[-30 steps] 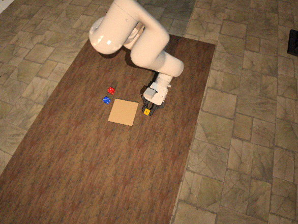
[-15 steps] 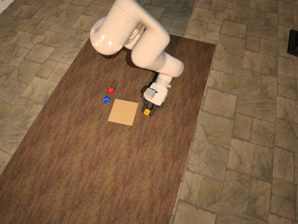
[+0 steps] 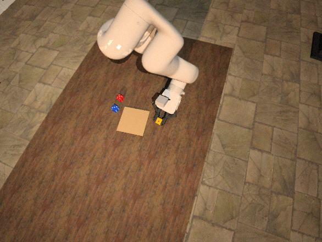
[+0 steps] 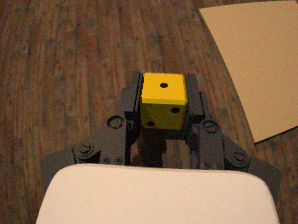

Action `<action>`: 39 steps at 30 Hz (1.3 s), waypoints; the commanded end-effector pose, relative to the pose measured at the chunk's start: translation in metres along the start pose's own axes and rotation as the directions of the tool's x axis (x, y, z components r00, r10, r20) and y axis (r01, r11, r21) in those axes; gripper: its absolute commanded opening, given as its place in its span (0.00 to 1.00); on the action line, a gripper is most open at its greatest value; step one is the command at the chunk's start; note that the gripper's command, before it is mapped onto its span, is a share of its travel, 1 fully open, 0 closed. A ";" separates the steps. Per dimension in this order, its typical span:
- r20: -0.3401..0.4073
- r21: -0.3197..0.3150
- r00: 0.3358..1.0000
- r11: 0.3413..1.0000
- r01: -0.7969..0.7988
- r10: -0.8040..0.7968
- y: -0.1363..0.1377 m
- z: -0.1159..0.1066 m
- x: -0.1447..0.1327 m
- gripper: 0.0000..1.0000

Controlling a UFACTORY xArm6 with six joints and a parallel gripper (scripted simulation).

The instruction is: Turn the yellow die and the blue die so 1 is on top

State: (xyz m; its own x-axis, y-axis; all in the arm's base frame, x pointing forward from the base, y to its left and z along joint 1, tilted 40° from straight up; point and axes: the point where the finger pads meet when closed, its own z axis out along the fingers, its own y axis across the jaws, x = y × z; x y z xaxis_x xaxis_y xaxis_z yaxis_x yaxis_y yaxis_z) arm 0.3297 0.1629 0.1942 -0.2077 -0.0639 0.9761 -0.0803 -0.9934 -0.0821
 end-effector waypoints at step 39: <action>-0.001 0.000 1.000 1.000 -0.001 0.001 0.000 0.000 0.000 0.47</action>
State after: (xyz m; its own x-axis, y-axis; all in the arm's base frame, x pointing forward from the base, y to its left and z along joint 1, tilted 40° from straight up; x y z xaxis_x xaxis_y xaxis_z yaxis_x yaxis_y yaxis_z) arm 0.3297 0.1629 0.1942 -0.2077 -0.0639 0.9761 -0.0803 -0.9934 -0.0821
